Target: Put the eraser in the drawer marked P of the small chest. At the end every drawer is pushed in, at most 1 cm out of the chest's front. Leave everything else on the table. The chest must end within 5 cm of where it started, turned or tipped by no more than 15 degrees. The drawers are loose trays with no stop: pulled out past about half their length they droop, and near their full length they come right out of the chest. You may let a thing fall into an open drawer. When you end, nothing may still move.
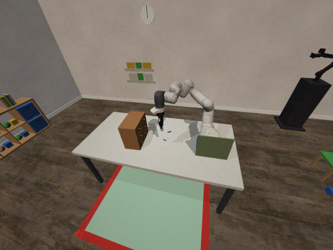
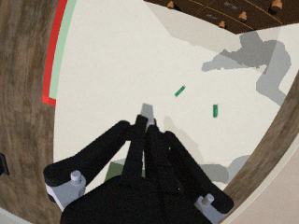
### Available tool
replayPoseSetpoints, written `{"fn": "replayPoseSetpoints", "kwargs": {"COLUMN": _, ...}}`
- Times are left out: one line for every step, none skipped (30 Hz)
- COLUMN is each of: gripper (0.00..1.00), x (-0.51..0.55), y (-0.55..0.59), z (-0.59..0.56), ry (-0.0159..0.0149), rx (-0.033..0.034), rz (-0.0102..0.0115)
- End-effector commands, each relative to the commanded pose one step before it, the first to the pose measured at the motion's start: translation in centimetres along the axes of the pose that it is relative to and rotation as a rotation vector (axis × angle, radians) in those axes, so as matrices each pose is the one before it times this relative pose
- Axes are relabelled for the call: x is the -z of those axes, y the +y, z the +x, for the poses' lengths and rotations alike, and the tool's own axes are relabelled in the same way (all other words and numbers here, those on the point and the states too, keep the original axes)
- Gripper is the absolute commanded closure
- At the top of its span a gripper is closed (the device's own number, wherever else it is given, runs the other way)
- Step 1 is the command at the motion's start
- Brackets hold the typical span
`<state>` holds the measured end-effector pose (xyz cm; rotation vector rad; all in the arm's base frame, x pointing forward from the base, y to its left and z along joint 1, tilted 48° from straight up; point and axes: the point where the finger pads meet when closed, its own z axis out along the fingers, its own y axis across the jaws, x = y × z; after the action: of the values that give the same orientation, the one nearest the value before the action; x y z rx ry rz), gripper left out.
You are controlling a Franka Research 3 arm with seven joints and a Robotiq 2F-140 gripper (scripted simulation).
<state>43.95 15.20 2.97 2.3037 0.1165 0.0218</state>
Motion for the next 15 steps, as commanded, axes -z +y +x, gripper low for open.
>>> {"fn": "replayPoseSetpoints", "kwargs": {"gripper": 1.00, "x": 0.015, "y": 0.064, "z": -0.118, "ry": -0.00394, "rx": 0.01526, "rz": -0.00368}}
{"fn": "replayPoseSetpoints", "kwargs": {"gripper": 1.00, "x": 0.000, "y": 0.000, "z": 0.000, "ry": 0.00000, "rx": 0.00000, "rz": 0.00000}}
{"fn": "replayPoseSetpoints", "kwargs": {"gripper": 1.00, "x": 0.000, "y": 0.000, "z": 0.000, "ry": 0.00000, "rx": 0.00000, "rz": 0.00000}}
{"fn": "replayPoseSetpoints", "kwargs": {"gripper": 1.00, "x": 0.000, "y": 0.000, "z": 0.000, "ry": 0.00000, "rx": 0.00000, "rz": 0.00000}}
{"fn": "replayPoseSetpoints", "kwargs": {"gripper": 1.00, "x": 0.000, "y": 0.000, "z": 0.000, "ry": 0.00000, "rx": 0.00000, "rz": 0.00000}}
{"fn": "replayPoseSetpoints", "kwargs": {"gripper": 1.00, "x": 0.000, "y": 0.000, "z": 0.000, "ry": 0.00000, "rx": 0.00000, "rz": 0.00000}}
{"fn": "replayPoseSetpoints", "kwargs": {"gripper": 1.00, "x": 0.000, "y": 0.000, "z": 0.000, "ry": 0.00000, "rx": 0.00000, "rz": 0.00000}}
{"fn": "replayPoseSetpoints", "kwargs": {"gripper": 1.00, "x": 0.000, "y": 0.000, "z": 0.000, "ry": 0.00000, "rx": 0.00000, "rz": 0.00000}}
{"fn": "replayPoseSetpoints", "kwargs": {"gripper": 1.00, "x": 0.000, "y": 0.000, "z": 0.000, "ry": 0.00000, "rx": 0.00000, "rz": 0.00000}}
{"fn": "replayPoseSetpoints", "kwargs": {"gripper": 1.00, "x": 0.000, "y": 0.000, "z": 0.000, "ry": 0.00000, "rx": 0.00000, "rz": 0.00000}}
{"fn": "replayPoseSetpoints", "kwargs": {"gripper": 1.00, "x": 0.000, "y": 0.000, "z": 0.000, "ry": 0.00000, "rx": 0.00000, "rz": 0.00000}}
{"fn": "replayPoseSetpoints", "kwargs": {"gripper": 1.00, "x": 0.000, "y": 0.000, "z": 0.000, "ry": 0.00000, "rx": 0.00000, "rz": 0.00000}}
{"fn": "replayPoseSetpoints", "kwargs": {"gripper": 1.00, "x": 0.000, "y": 0.000, "z": 0.000, "ry": 0.00000, "rx": 0.00000, "rz": 0.00000}}
{"fn": "replayPoseSetpoints", "kwargs": {"gripper": 1.00, "x": 0.000, "y": 0.000, "z": 0.000, "ry": 0.00000, "rx": 0.00000, "rz": 0.00000}}
{"fn": "replayPoseSetpoints", "kwargs": {"gripper": 0.00, "x": -0.044, "y": 0.010, "z": 0.086, "ry": 0.00276, "rx": -0.00733, "rz": 0.00095}}
